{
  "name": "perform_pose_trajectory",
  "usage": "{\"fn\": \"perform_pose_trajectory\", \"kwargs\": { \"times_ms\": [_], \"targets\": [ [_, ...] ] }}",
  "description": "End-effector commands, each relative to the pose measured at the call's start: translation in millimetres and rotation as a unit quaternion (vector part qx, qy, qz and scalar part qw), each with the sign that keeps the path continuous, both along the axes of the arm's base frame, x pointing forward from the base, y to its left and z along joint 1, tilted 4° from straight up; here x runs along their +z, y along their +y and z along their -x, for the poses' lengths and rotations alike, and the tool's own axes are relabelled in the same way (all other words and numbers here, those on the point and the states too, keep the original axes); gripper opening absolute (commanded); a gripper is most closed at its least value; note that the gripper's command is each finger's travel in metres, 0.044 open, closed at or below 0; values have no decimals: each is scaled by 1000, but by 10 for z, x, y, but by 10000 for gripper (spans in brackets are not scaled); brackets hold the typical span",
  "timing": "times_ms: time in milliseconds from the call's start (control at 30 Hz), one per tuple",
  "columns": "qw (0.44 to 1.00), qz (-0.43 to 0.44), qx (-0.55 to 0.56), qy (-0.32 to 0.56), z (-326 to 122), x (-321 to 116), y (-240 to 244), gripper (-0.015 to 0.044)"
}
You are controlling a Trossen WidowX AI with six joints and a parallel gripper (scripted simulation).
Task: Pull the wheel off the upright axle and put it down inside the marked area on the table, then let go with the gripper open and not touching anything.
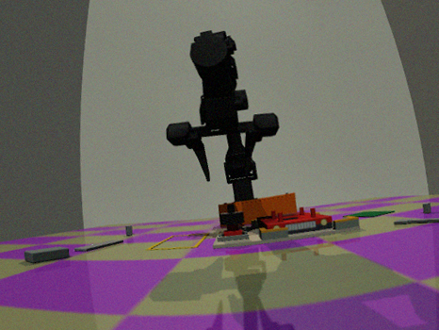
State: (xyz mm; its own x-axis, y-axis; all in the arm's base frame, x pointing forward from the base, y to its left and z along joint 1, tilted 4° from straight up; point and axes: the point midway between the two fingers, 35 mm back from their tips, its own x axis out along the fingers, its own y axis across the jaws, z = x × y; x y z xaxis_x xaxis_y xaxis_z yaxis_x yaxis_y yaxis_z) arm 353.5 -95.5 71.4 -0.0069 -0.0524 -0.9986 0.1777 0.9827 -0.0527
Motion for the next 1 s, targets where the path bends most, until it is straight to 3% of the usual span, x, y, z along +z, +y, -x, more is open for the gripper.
{"fn": "perform_pose_trajectory", "kwargs": {
  "times_ms": [0,133,267,367,667,867,967],
  "targets": [
    [1000,-3,-1,6,8,-227,-1,300],
    [1000,-3,-1,6,14,-601,-18,300],
    [1000,-3,-1,7,27,-666,-23,300],
    [1000,-4,-3,16,54,-655,-15,221],
    [1000,-4,-3,16,54,-655,-15,161],
    [1000,-4,-3,16,53,-644,-15,4],
    [1000,-4,-3,15,52,-634,-15,0]
  ]
}}
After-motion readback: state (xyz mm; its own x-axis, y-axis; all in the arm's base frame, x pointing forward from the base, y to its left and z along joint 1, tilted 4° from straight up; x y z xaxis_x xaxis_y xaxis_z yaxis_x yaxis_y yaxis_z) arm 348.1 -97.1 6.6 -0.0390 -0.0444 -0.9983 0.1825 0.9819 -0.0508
